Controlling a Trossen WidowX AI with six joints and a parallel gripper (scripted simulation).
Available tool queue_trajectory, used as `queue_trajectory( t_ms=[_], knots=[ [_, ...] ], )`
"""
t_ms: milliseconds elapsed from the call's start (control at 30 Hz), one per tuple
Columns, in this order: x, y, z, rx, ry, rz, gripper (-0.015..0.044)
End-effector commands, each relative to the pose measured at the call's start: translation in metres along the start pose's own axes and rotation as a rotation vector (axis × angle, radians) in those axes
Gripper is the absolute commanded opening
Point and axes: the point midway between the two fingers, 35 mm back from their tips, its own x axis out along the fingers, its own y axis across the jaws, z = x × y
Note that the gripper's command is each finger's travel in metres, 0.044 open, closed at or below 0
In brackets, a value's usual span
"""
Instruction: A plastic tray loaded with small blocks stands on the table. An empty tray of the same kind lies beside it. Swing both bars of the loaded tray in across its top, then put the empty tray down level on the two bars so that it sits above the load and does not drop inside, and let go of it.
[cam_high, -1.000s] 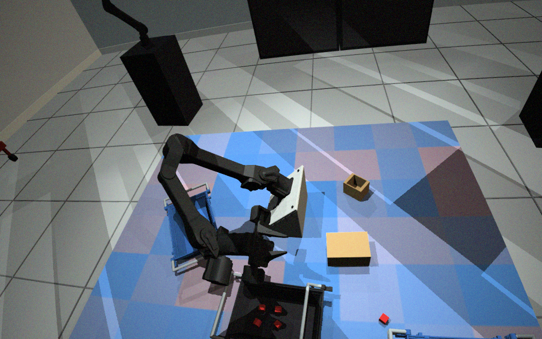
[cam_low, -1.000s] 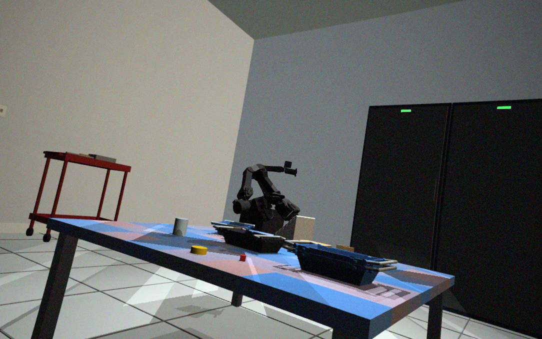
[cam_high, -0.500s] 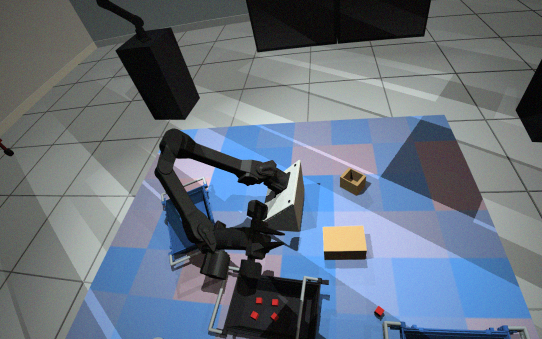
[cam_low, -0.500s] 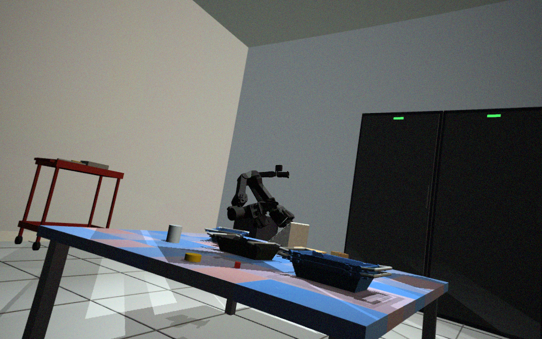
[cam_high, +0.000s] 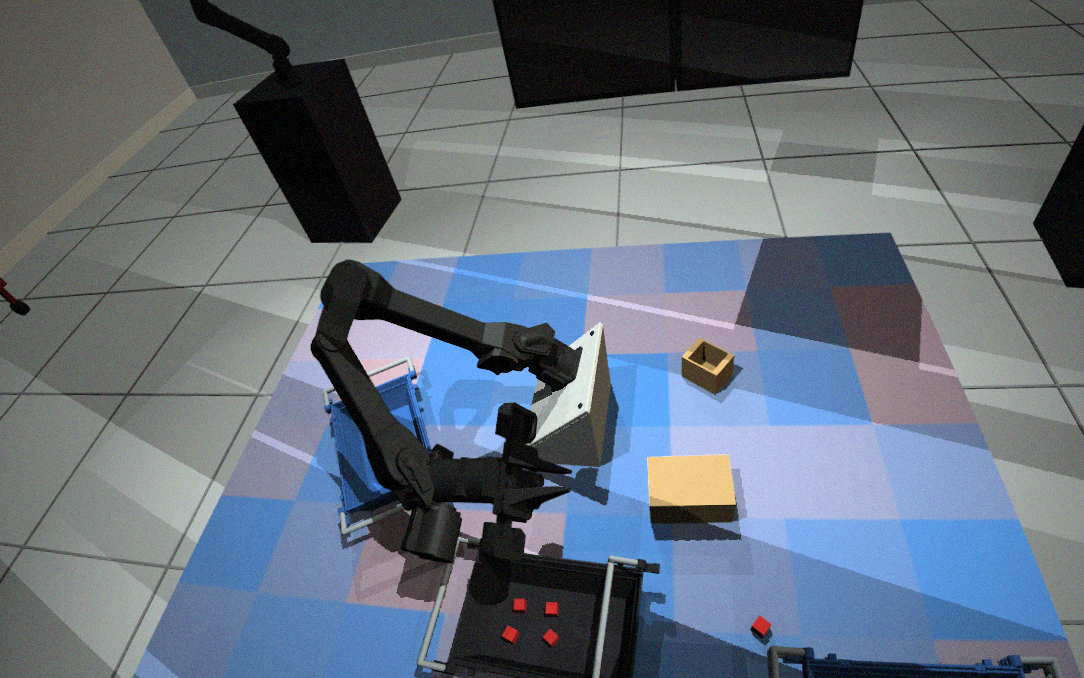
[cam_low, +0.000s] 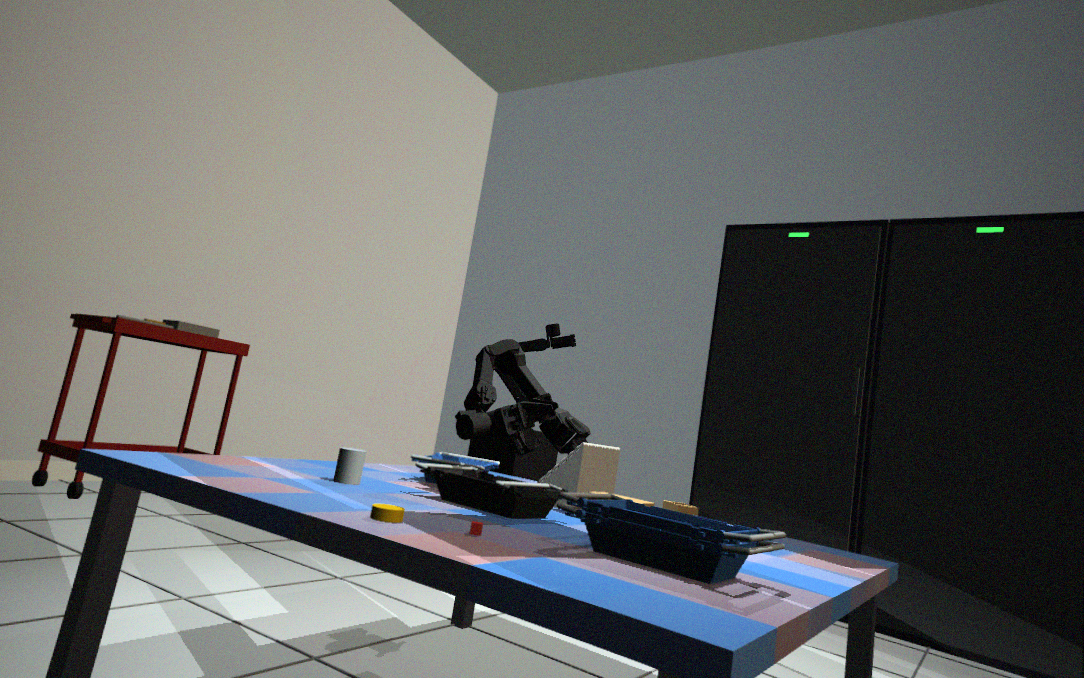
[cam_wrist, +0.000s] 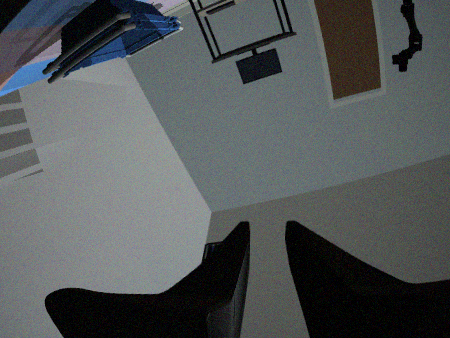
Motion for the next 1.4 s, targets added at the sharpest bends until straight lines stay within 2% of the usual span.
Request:
queue_trajectory(
  t_ms=[0, 67, 167, 300, 433, 600, 833, 1367],
  knots=[
    [0.001, -0.001, -0.002, 0.0, 0.0, 0.0, 0.0085],
    [0.0, 0.004, 0.005, -0.057, -0.064, 0.0, 0.0085],
    [-0.006, 0.023, 0.026, -0.302, -0.334, -0.033, 0.0085],
    [-0.031, 0.05, 0.048, -0.639, -0.708, -0.169, 0.0085],
    [-0.069, 0.077, 0.053, -0.939, -1.064, -0.412, 0.0085],
    [-0.125, 0.108, 0.033, -1.201, -1.448, -0.845, 0.0085],
    [-0.167, 0.127, -0.003, -1.282, -1.684, -1.266, 0.0085],
    [-0.169, 0.13, 0.0, -1.282, -1.689, -1.276, 0.0085]
  ],
)
